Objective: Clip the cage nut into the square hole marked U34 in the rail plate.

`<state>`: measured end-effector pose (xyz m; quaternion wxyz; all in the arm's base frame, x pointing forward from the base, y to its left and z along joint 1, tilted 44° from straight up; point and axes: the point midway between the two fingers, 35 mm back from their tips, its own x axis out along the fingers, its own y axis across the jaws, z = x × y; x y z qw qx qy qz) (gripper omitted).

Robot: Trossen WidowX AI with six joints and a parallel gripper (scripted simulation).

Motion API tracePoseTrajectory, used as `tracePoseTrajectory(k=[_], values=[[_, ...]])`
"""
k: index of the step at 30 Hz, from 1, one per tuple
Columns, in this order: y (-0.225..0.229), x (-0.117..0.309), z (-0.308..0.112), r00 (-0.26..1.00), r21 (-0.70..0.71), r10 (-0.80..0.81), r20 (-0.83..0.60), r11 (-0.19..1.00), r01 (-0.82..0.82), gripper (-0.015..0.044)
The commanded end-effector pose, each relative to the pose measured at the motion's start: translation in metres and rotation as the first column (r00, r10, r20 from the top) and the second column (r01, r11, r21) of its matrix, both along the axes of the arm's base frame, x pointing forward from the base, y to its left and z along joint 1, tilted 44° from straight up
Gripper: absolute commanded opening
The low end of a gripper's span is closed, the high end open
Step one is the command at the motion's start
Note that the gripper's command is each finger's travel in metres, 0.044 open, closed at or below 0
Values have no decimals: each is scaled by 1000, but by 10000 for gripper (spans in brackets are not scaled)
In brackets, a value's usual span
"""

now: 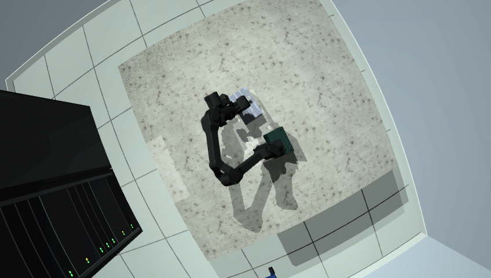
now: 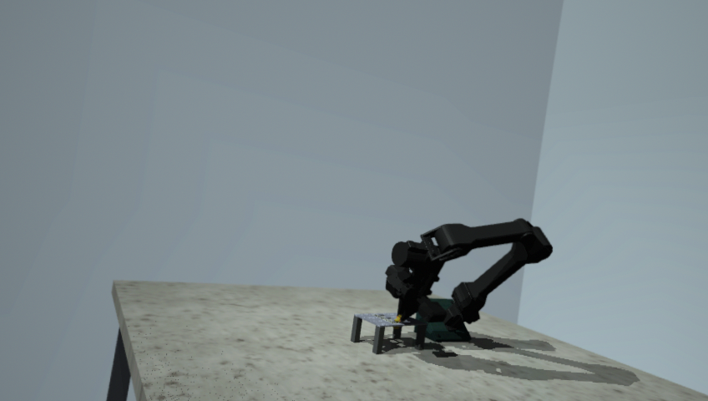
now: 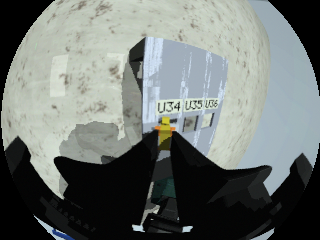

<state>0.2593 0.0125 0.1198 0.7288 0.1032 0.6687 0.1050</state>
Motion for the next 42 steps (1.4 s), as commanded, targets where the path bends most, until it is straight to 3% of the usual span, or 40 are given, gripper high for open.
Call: tracePoseTrajectory(k=[1,42], values=[[0,0,0,1000,9,3,2,1000,-3,27],[-1,-1,-1,1000,43,6,3,999,-6,27]])
